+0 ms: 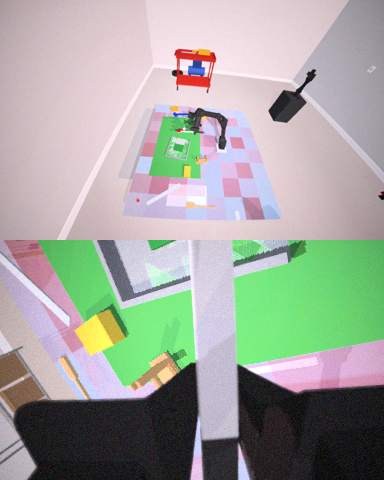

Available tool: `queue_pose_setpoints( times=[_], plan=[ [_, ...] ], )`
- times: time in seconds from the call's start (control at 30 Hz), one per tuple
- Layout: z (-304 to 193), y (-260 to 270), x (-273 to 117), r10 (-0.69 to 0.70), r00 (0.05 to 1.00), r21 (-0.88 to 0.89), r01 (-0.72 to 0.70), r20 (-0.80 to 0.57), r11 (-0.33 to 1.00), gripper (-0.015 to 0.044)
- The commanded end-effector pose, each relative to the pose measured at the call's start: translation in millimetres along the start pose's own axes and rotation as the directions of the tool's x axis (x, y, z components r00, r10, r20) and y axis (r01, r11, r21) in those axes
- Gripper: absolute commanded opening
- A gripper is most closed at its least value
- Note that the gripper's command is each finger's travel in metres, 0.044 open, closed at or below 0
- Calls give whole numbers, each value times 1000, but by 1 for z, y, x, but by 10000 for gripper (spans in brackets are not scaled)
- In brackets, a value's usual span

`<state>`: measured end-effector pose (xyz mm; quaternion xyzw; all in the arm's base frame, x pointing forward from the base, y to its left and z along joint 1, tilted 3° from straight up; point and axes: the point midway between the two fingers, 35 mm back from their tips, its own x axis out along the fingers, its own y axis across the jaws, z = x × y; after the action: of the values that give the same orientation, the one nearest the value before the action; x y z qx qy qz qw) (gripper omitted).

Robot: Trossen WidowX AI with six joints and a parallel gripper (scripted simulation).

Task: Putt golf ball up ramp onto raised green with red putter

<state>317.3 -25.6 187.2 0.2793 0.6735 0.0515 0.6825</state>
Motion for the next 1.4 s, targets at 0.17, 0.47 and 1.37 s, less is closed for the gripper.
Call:
queue_pose_setpoints(
  times=[0.17,0.47,1.37],
  plan=[
    [6,-24,-29,74,996,279,-87,56,956,0],
    [8,-40,-43,108,990,422,-136,90,896,0],
    [24,-107,-19,119,990,527,-144,82,838,0]
  ],
)
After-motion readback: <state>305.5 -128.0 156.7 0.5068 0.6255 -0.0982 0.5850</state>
